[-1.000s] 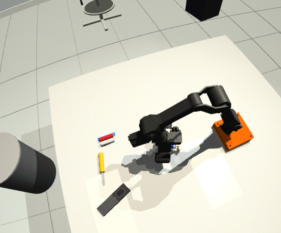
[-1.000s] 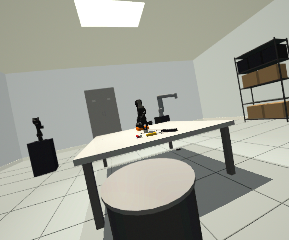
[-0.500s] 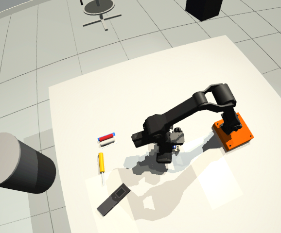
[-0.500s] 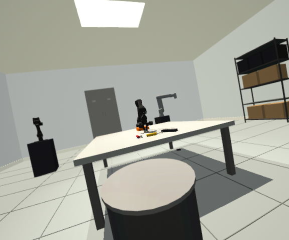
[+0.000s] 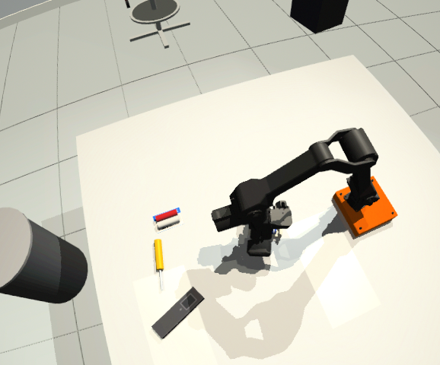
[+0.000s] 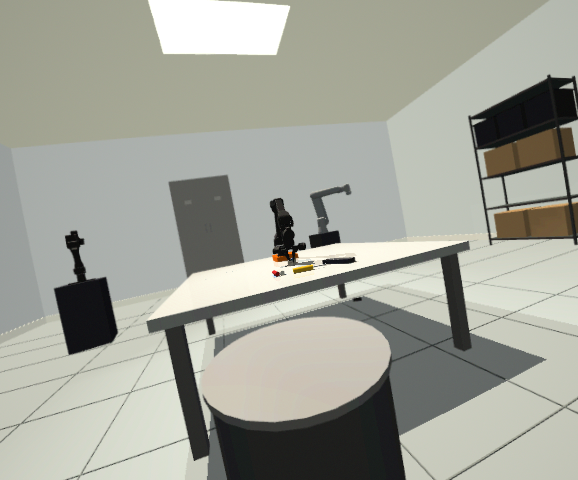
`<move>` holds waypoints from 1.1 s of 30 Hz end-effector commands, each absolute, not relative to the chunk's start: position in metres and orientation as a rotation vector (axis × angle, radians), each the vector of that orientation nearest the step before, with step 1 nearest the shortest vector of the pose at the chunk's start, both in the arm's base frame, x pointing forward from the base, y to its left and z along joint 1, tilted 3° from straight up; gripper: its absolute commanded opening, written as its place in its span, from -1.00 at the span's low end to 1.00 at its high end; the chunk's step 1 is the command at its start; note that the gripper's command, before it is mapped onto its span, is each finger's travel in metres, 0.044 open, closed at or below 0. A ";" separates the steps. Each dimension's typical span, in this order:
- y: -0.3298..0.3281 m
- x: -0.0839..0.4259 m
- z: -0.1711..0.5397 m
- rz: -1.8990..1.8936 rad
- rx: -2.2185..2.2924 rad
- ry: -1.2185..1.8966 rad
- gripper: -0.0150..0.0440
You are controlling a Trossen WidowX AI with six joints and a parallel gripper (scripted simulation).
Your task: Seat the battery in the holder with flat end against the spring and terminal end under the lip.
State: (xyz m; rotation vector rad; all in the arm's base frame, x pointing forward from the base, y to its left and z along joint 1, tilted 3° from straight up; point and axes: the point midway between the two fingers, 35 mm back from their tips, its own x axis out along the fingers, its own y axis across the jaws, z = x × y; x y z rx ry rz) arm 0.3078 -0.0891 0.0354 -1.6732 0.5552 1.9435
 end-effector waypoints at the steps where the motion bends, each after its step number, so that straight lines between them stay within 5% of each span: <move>1: -0.091 0.310 0.036 1.915 -1.709 0.575 -0.29; 33: -0.082 0.298 0.031 1.858 -1.766 0.600 -0.29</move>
